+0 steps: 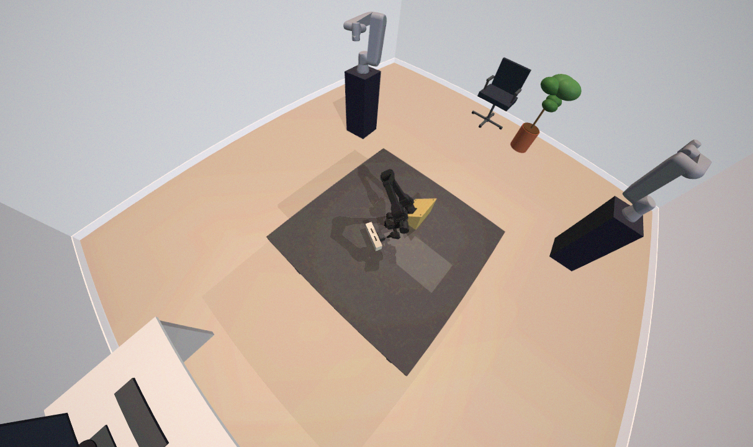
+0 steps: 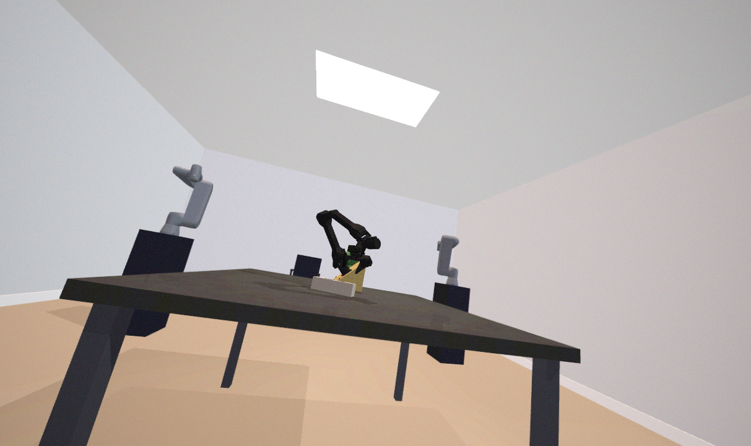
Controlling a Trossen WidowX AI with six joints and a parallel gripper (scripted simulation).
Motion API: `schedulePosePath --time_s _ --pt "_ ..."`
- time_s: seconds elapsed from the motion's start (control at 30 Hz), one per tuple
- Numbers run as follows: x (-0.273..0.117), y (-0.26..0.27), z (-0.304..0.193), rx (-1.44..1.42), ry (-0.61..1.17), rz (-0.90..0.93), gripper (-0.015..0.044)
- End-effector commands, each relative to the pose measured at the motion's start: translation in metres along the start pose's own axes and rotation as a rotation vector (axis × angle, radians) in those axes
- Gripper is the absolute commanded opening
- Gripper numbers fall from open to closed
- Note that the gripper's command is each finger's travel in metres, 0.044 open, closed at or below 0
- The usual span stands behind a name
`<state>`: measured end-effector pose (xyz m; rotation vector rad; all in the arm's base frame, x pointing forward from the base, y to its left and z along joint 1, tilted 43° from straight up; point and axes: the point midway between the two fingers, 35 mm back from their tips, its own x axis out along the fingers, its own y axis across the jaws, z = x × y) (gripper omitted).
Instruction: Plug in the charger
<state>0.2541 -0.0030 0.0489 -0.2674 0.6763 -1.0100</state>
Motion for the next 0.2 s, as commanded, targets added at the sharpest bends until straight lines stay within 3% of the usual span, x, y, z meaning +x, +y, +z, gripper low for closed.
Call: schedulePosePath --time_s 0.0,0.17 --pt "-0.0001 -0.0006 0.0004 0.002 -0.004 -0.002 0.044" --pt "-0.0001 -0.0006 0.0004 0.002 -0.004 -0.002 0.044"
